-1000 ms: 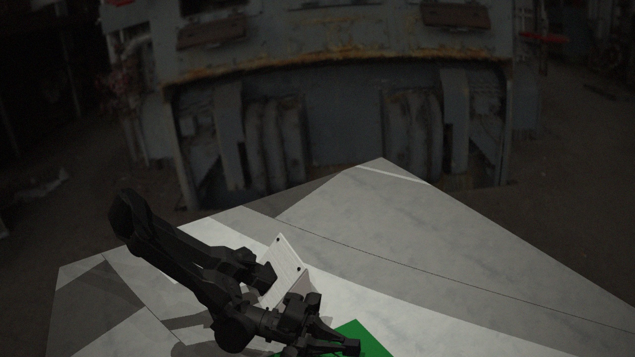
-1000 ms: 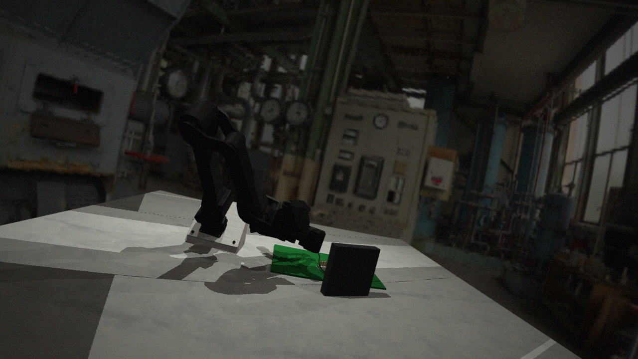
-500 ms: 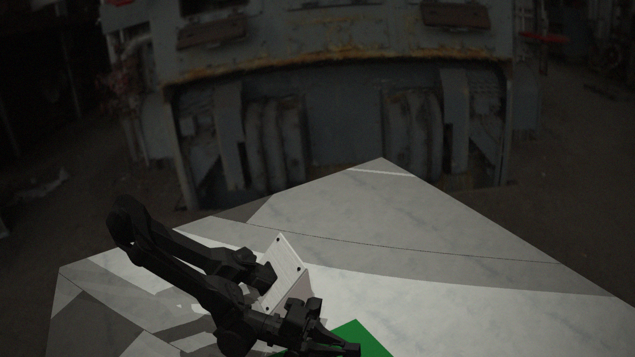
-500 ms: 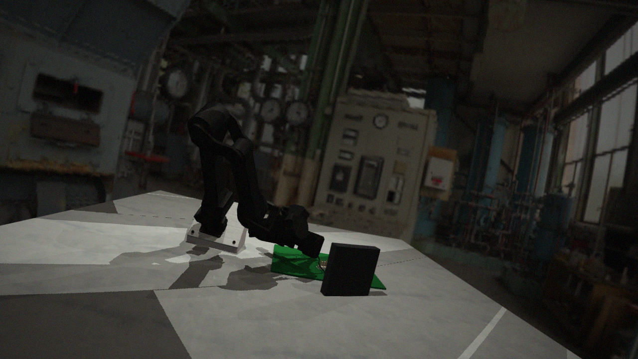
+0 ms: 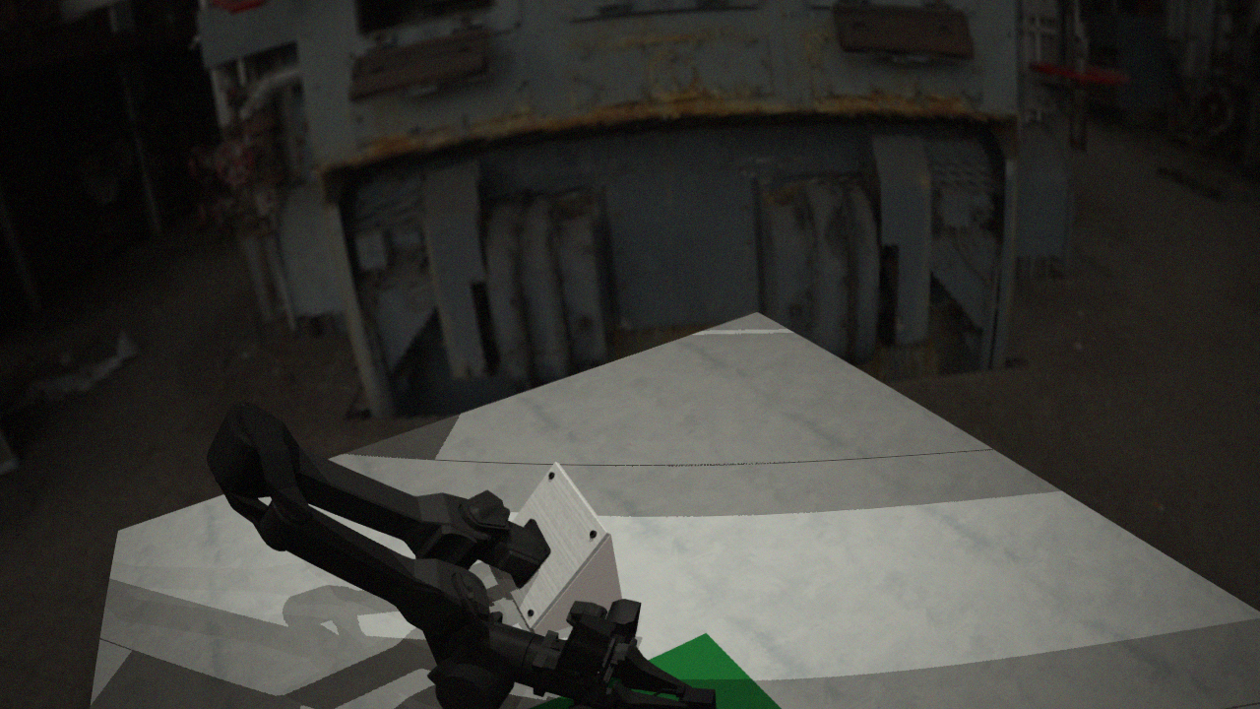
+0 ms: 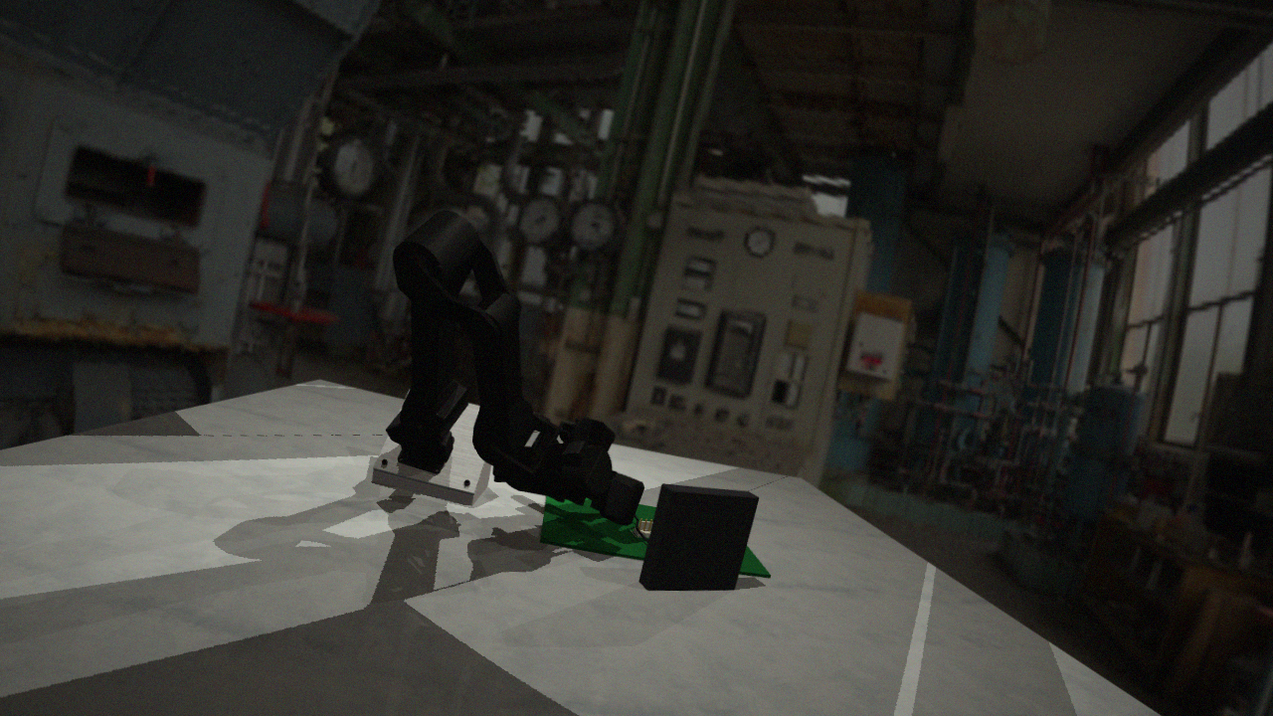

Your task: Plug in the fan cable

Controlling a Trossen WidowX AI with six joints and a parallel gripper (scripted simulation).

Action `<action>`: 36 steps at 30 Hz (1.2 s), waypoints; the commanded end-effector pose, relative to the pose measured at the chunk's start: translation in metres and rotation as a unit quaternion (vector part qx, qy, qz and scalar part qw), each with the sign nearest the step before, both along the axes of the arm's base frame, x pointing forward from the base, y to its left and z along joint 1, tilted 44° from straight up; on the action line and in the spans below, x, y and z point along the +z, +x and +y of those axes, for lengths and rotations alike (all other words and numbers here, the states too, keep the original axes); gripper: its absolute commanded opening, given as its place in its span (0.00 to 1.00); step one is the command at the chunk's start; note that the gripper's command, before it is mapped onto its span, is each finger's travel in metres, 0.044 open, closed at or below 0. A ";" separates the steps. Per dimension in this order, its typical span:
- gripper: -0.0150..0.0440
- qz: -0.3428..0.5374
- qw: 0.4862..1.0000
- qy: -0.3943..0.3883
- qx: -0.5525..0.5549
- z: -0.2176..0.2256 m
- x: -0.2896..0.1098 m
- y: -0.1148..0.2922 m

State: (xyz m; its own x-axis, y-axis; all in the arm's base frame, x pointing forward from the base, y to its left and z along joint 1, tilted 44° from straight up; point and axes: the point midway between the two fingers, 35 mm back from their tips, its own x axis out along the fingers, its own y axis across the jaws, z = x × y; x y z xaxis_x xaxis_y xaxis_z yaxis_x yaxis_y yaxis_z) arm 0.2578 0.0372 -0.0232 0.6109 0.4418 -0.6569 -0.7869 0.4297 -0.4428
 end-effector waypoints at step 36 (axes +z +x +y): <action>0.25 0.000 1.000 0.000 0.000 -0.006 -0.007 0.000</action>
